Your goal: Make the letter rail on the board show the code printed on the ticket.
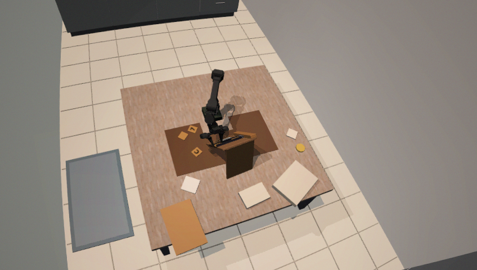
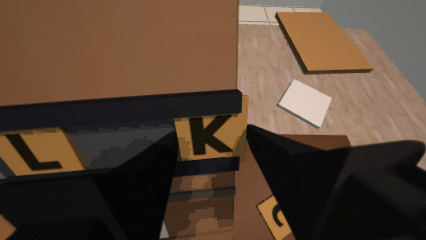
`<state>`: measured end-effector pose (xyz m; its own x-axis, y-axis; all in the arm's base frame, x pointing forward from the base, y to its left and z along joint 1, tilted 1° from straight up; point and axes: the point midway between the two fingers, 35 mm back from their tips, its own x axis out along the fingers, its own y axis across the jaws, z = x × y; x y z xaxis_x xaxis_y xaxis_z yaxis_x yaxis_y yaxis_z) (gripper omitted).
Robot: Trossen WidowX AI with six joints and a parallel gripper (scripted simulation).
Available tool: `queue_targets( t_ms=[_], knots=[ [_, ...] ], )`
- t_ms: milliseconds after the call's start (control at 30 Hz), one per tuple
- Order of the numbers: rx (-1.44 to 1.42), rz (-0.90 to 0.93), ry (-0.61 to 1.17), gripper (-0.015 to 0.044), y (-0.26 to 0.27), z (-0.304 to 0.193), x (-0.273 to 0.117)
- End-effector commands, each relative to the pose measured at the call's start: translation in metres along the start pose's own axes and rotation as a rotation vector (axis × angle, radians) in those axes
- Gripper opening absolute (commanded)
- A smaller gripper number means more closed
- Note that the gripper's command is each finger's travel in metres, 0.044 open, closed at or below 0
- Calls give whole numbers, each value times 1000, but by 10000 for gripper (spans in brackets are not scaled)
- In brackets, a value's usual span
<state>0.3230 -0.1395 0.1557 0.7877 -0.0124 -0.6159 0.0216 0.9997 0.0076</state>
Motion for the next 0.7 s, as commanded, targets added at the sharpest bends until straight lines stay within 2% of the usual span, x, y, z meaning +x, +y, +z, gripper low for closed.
queue_targets(
  t_ms=[0,667],
  knots=[
    [6,-3,2,0,3,-1,0],
    [7,-2,2,0,16,-2,0]
  ],
)
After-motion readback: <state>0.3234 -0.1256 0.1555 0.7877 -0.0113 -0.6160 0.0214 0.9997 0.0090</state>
